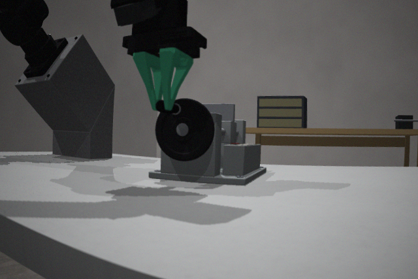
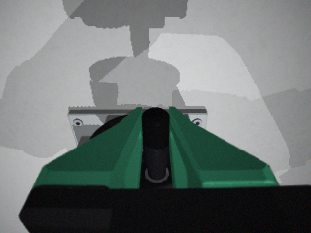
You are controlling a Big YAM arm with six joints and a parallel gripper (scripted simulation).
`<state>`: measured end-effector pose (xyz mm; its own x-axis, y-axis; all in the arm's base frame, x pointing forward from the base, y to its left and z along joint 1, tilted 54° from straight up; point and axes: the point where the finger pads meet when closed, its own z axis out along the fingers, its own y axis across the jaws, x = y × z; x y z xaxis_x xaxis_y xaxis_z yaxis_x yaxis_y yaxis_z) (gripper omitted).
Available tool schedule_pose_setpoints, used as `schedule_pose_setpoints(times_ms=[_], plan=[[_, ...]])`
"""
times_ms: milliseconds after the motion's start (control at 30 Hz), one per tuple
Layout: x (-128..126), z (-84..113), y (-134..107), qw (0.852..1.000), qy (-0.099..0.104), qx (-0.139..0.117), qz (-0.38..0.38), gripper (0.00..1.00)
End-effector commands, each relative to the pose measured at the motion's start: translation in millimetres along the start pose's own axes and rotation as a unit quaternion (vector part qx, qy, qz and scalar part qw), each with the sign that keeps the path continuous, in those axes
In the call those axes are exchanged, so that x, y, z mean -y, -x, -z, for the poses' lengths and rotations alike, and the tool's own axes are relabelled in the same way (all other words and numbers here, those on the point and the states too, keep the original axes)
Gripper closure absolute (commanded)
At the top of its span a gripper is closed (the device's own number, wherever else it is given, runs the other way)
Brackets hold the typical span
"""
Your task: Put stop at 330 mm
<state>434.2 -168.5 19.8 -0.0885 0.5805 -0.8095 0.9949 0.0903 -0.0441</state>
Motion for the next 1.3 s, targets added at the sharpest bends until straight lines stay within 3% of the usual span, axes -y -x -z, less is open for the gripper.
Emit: schedule_pose_setpoints(times_ms=[0,800,1267], plan=[[16,-6.3,7,1.000,-0.009,0.003,-0.002,0.94],[33,-20.3,1,1.000,-0.017,0.001,0.009,0.94],[35,-40.9,-3,1.000,-0.018,0.001,0.011,0.94]])
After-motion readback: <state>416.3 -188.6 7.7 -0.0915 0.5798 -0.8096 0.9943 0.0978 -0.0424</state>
